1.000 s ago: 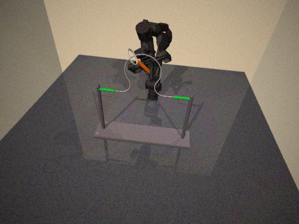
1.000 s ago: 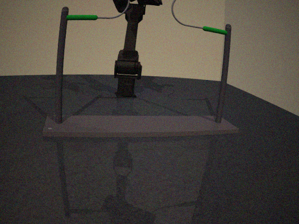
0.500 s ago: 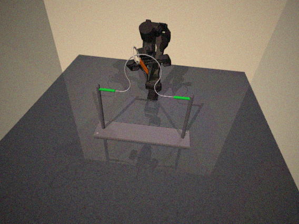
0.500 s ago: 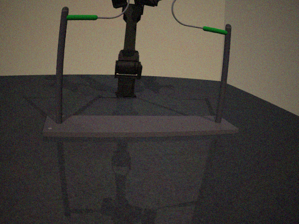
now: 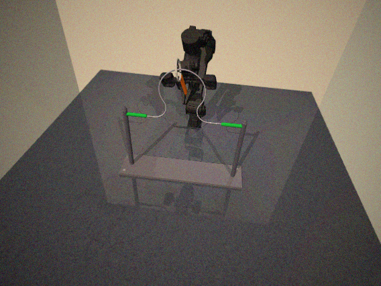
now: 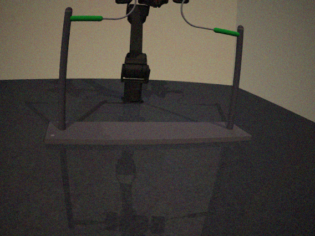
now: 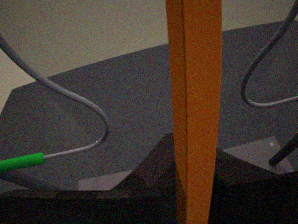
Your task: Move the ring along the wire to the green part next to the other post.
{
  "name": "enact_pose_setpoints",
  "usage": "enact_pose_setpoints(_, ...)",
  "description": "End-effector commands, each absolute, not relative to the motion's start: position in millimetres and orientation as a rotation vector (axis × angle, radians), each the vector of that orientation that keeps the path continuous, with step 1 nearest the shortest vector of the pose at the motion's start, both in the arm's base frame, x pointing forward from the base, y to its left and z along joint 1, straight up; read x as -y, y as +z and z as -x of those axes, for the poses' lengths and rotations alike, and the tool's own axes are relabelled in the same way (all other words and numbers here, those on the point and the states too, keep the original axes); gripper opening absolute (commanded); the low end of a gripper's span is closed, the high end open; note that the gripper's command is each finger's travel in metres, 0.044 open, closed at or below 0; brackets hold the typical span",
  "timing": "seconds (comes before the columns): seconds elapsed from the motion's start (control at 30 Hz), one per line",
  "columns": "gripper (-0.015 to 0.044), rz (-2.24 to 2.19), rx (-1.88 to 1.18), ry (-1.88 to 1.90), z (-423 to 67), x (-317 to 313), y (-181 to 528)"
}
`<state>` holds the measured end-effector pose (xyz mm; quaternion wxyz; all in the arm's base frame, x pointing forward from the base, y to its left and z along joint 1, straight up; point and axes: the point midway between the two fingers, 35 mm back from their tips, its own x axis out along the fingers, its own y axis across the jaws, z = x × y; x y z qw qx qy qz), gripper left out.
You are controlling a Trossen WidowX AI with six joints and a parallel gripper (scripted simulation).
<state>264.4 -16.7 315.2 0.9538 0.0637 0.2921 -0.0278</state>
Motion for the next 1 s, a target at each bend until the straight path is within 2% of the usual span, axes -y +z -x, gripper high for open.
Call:
enact_pose_setpoints(0.0,-0.015,-0.069,-0.585,-0.072,-264.4,18.8,315.7)
enact_pose_setpoints(0.97,-0.015,0.319,-0.548,-0.194,-264.7,36.4,317.4)
